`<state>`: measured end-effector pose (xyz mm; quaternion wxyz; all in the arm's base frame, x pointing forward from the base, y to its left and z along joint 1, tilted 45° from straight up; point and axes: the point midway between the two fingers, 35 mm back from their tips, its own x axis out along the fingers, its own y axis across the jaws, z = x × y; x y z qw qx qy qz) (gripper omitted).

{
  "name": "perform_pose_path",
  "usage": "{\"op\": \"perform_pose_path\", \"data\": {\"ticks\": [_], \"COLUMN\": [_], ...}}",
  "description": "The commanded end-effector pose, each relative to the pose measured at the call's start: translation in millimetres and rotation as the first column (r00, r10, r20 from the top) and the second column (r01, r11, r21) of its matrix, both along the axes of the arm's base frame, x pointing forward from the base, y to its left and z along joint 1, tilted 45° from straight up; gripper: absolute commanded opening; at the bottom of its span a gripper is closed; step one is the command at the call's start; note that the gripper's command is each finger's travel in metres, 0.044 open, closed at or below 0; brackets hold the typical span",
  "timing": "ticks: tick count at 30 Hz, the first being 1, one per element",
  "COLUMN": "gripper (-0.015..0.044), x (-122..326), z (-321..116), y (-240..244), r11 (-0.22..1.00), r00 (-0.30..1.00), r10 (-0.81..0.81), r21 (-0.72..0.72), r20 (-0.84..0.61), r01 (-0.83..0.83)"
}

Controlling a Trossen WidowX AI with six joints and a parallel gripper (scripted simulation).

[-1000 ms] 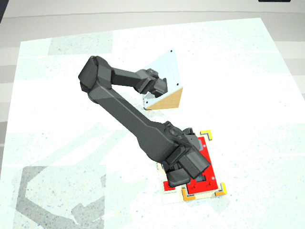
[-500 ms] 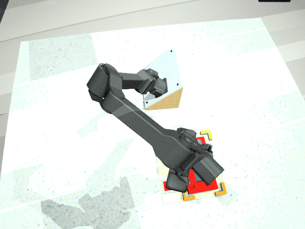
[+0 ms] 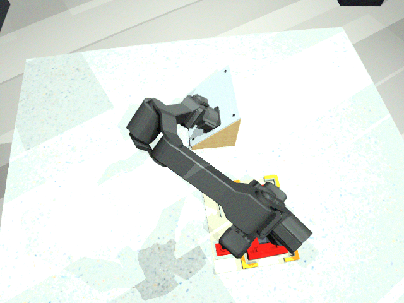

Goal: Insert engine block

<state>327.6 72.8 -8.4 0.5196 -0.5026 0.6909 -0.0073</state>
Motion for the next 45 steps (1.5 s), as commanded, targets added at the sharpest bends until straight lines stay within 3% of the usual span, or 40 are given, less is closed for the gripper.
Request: {"op": "perform_pose_path", "data": {"ticks": [1,18,19,25,35,45], "gripper": [0.0,0.0,0.0,0.0157,0.0159,0.0159], "x": [3.3,9.4,9.4,9.6,9.3,8.7], "z": [-12.2,-53.7,-54.1,-53.9,-54.2,-54.8], "y": [5.1,17.5,17.6,17.8,17.8,18.4], "r11": [0.994,0.885,0.883,0.857,0.855,0.91], "r00": [0.988,0.776,0.773,0.723,0.719,0.826], "r10": [-0.11,-0.459,-0.462,-0.504,-0.507,-0.41], "r21": [0.018,0.144,0.145,0.173,0.175,0.116], "r20": [0.105,0.432,0.434,0.472,0.475,0.387], "r01": [0.109,0.444,0.446,0.485,0.488,0.398]}}
